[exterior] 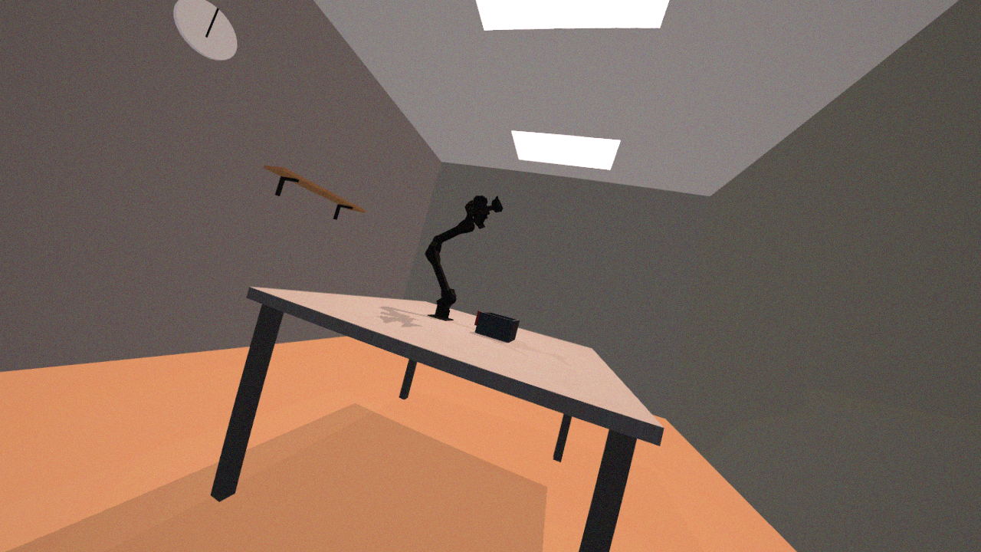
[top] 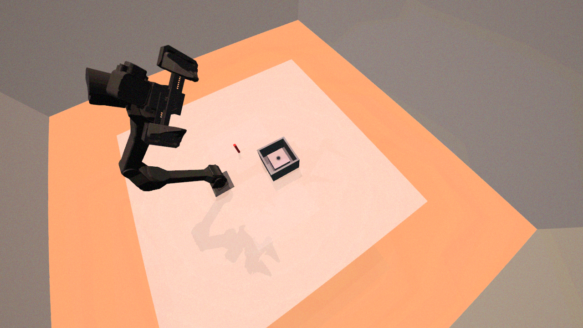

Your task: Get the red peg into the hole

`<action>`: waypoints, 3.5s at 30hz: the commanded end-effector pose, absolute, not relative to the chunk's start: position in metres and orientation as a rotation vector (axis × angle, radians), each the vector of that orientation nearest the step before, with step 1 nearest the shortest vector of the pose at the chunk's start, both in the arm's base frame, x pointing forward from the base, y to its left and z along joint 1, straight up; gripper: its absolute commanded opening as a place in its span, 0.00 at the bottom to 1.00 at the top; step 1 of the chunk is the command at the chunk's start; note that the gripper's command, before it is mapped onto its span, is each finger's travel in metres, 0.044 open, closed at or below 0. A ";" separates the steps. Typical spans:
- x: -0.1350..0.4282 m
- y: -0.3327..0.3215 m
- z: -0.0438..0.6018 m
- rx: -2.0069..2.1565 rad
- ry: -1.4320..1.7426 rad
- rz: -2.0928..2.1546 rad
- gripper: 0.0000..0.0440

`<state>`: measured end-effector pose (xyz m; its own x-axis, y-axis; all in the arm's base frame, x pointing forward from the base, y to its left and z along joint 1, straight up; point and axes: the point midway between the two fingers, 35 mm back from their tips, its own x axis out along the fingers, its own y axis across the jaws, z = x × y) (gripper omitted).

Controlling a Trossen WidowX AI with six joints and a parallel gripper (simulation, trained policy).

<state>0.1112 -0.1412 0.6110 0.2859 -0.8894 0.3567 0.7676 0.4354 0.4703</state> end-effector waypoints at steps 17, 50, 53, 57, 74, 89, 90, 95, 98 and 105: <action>0.284 -0.087 0.456 0.147 -0.053 -0.731 1.00; 0.240 0.055 0.169 0.436 0.994 -0.492 1.00; 0.225 0.061 0.153 0.475 1.071 -0.533 1.00; 0.211 0.067 0.134 0.528 1.143 -0.586 1.00; 0.193 0.083 0.059 0.734 1.205 -0.688 0.97; 0.182 0.085 0.048 0.821 1.308 -0.722 0.10; 0.181 0.085 0.048 0.824 1.315 -0.721 0.04; 0.187 0.080 0.057 0.812 1.289 -0.700 0.00; 0.191 0.075 0.066 0.790 1.260 -0.684 0.00; 0.199 0.061 0.093 0.731 1.196 -0.650 0.00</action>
